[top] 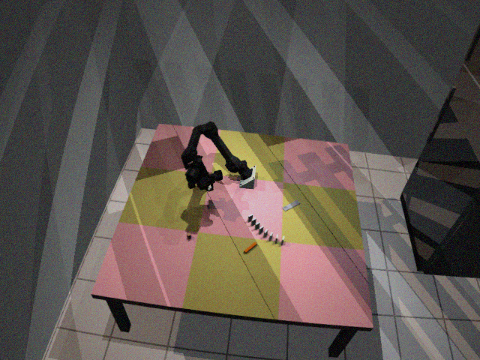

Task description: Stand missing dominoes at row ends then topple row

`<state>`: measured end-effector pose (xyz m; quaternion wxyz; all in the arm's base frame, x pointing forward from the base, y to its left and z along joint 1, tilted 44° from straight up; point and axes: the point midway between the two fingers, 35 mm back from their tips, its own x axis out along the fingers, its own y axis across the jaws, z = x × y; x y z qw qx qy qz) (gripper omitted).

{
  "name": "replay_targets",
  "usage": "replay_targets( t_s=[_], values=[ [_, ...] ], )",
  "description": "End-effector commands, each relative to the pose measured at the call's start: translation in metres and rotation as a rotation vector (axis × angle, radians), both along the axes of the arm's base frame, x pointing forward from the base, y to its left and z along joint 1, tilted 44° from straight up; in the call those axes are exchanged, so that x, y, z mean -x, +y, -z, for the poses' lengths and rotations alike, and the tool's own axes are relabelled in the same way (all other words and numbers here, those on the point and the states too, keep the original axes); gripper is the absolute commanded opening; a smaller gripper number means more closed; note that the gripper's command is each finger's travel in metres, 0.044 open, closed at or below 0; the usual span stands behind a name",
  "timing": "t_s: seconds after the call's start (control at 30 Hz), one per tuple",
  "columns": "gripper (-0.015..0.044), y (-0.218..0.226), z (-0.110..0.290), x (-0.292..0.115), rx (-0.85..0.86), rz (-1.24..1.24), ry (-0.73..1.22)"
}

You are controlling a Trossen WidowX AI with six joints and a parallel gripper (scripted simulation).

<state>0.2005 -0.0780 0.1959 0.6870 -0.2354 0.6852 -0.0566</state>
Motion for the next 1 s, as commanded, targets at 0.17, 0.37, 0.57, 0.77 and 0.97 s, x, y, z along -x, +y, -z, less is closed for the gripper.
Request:
replay_targets(
  t_s=[0.17, 0.37, 0.57, 0.77, 0.97],
  values=[
    [0.0107, 0.001, 0.015, 0.004, -0.172, -0.035, -0.054],
    [0.0107, 0.002, 0.022, 0.003, -0.268, -0.069, -0.116],
    [0.0107, 0.001, 0.026, 0.001, -0.345, -0.112, -0.196],
    [0.0107, 0.001, 0.027, -0.002, -0.407, -0.166, -0.286],
    [0.0107, 0.000, 0.026, -0.004, -0.450, -0.227, -0.388]
  ],
)
